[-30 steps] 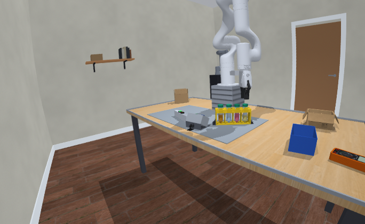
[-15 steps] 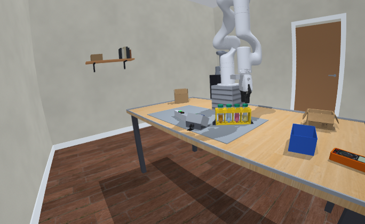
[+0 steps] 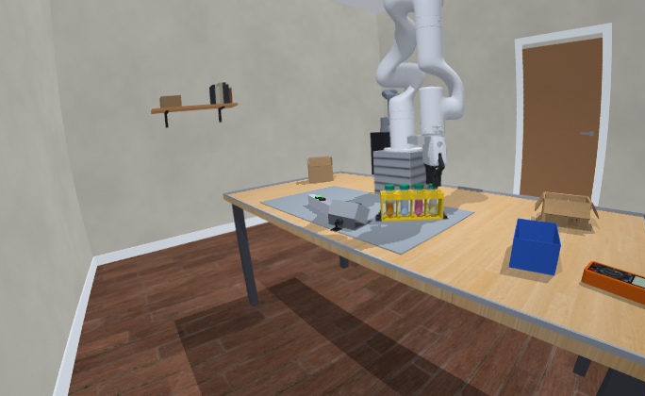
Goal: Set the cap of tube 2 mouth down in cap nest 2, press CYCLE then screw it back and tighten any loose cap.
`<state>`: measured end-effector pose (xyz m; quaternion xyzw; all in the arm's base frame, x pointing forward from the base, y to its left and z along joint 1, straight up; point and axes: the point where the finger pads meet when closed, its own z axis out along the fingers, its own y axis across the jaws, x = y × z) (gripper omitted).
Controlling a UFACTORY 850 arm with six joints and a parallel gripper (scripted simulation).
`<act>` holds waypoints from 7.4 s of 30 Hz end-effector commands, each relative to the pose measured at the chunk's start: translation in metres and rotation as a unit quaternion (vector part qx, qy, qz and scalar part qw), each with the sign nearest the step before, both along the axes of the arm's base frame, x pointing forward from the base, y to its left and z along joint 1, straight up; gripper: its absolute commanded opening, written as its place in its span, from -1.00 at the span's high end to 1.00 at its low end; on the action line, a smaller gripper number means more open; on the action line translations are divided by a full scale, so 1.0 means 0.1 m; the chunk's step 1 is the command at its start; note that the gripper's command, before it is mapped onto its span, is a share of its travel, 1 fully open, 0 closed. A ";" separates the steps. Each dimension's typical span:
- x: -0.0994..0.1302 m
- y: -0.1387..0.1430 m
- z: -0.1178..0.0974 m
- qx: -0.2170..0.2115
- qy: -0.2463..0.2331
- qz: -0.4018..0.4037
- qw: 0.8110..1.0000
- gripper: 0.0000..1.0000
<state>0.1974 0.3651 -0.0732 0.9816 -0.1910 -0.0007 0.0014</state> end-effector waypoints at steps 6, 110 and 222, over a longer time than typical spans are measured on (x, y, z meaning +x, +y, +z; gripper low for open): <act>0.00 0.00 -0.04 0.000 -0.001 0.000 1.000 0.08; 0.48 -0.34 0.37 0.000 -0.002 0.000 1.000 0.08; 0.85 -0.61 -0.08 0.000 -0.003 -0.242 0.970 0.08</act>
